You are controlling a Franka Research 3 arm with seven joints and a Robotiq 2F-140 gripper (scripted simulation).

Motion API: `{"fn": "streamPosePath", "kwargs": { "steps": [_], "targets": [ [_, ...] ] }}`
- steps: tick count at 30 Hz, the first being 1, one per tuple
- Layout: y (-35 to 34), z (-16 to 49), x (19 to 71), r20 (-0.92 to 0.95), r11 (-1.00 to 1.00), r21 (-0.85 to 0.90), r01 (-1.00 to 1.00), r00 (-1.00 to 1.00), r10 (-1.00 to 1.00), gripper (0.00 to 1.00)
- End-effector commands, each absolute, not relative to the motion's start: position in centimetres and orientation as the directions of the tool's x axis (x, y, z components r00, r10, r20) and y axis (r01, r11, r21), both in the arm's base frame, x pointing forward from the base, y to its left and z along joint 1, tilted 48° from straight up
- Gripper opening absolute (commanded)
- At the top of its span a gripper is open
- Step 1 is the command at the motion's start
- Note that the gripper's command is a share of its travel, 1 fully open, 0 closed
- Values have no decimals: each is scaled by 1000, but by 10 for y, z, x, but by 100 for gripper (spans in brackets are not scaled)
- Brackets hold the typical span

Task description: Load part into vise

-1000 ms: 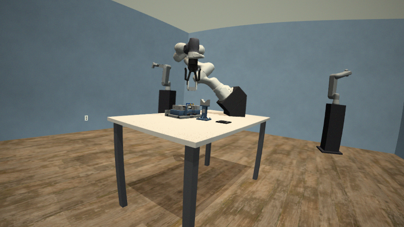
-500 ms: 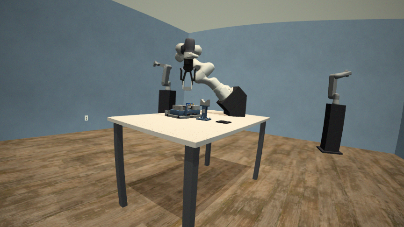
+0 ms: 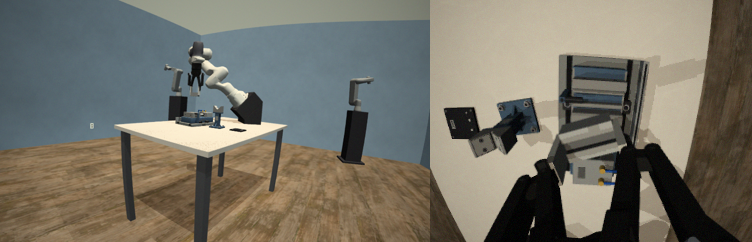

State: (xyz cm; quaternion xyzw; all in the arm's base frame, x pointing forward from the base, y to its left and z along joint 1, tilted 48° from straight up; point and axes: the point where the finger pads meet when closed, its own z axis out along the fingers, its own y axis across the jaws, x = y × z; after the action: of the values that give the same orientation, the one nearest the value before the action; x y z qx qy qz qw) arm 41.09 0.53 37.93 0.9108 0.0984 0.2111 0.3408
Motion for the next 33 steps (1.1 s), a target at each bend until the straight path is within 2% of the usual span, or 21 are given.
{"fn": "streamPosePath", "kwargs": {
  "steps": [1,9,33],
  "targets": [
    [-1,386,410,427,-791,602,-111,882,201,0],
    [-15,396,407,501,-806,548,-224,860,102,0],
    [-21,401,405,531,-809,521,-271,846,58,0]
  ]
}}
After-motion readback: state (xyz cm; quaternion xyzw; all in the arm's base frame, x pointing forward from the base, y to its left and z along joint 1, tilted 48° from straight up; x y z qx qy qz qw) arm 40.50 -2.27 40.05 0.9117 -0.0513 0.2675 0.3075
